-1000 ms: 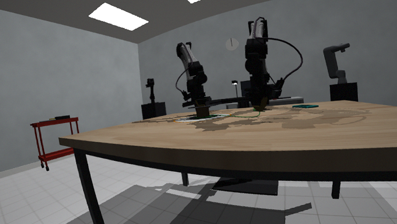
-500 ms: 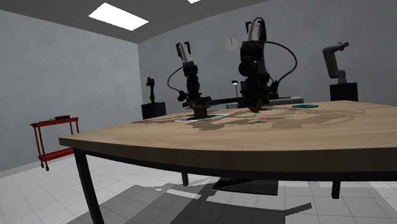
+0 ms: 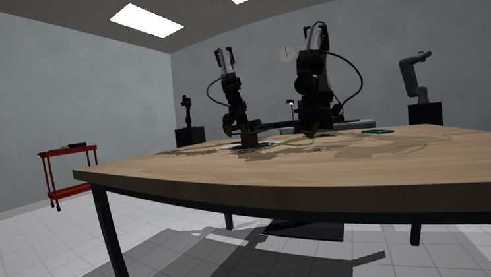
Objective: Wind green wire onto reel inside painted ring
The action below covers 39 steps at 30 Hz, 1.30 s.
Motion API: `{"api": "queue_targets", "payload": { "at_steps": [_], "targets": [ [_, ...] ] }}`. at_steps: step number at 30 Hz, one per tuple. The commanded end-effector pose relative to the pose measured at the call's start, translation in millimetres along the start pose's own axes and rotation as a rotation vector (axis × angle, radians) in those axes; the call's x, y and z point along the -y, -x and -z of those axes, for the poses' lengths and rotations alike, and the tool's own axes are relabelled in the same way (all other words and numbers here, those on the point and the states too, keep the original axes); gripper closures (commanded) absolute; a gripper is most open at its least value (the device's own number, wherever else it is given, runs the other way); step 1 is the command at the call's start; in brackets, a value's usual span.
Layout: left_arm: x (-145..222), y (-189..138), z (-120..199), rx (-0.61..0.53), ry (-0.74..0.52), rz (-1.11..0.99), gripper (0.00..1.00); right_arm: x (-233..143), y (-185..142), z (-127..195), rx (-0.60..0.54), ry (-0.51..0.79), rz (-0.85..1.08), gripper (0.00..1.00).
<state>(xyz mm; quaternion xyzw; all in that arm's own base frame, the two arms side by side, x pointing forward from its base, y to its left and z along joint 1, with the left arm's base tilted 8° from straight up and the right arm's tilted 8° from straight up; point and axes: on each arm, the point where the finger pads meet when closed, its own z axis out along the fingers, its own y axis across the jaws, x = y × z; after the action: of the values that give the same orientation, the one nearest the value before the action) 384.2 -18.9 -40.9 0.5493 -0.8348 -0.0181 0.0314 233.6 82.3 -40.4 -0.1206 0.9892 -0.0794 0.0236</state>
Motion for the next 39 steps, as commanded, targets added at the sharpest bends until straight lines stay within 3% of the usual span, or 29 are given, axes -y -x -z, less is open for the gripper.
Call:
{"api": "queue_targets", "payload": {
  "at_steps": [1,11,13,14,19,28,30,31,33,39],
  "targets": [
    [9.7,3.5,23.0,-0.055,-0.060,0.018,1.00,-20.6,14.4,0.0,0.011,0.011,0.351,0.44],
    [5.6,-12.7,5.3,-0.158,-0.017,-0.146,1.00,-72.3,9.0,1.5,0.032,0.010,1.030,0.44],
    [5.6,-12.7,5.3,-0.158,-0.017,-0.146,1.00,-72.3,9.0,1.5,0.032,0.010,1.030,0.44],
    [4.2,-15.9,3.4,-0.146,-0.012,-0.176,1.00,-74.0,7.5,1.5,0.033,0.011,1.194,0.44],
    [-0.4,-26.7,-2.2,-0.129,-0.012,-0.201,1.00,-80.1,-0.9,1.7,0.036,0.008,1.480,0.44],
    [6.5,-15.5,5.1,-0.059,-0.027,-0.188,1.00,-76.2,-9.4,1.6,0.033,0.011,2.005,0.44],
    [6.5,-15.5,5.1,-0.059,-0.027,-0.188,1.00,-76.2,-9.4,1.6,0.033,0.011,2.005,0.44],
    [7.0,-14.6,6.2,-0.040,-0.032,-0.172,1.00,-75.2,-10.0,1.6,0.029,0.020,2.148,0.44],
    [7.7,-13.3,8.3,-0.031,-0.036,-0.156,1.00,-73.2,-11.0,1.5,0.028,0.022,2.176,0.44],
    [7.1,-20.9,13.4,-0.028,-0.042,-0.130,1.00,-73.2,-11.0,1.5,0.028,0.022,2.176,0.28]
  ]
}}
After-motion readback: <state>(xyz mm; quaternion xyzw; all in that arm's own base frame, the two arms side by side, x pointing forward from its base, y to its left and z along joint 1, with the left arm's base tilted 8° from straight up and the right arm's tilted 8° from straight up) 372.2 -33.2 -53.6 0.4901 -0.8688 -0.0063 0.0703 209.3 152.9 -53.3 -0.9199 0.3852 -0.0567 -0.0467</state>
